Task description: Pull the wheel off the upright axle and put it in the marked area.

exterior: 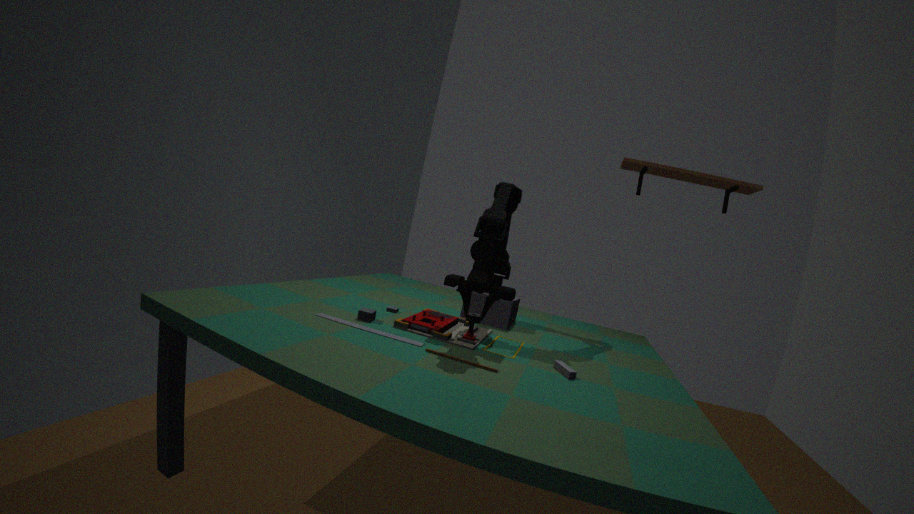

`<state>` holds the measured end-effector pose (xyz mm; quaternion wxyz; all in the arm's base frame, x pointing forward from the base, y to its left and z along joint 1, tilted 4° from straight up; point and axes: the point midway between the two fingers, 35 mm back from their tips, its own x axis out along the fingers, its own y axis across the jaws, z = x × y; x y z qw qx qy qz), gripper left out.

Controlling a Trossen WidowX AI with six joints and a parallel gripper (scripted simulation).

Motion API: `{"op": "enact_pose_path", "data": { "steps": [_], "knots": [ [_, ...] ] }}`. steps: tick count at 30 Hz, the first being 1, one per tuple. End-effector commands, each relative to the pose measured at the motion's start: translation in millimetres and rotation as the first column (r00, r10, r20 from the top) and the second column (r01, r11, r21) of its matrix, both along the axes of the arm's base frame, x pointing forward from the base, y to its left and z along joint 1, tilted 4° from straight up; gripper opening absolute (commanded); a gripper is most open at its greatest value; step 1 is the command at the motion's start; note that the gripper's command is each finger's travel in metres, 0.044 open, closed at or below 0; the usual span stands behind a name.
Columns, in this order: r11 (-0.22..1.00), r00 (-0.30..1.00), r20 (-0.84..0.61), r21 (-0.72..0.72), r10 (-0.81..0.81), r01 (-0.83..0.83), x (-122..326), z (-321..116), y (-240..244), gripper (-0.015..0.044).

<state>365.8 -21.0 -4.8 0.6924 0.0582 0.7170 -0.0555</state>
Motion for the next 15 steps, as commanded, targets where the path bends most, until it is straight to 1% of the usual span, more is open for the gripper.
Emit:
{"op": "enact_pose_path", "data": {
  "steps": [1, 15],
  "knots": [
    [1.000, 1.000, 0.002, -0.001, -0.005, 0.005, 0.9, 2.2, 0.1, 0.0000],
    [1.000, 1.000, 0.003, -0.002, -0.006, 0.006, 1.2, 11.8, 0.0, 0.0000]
  ]
}}
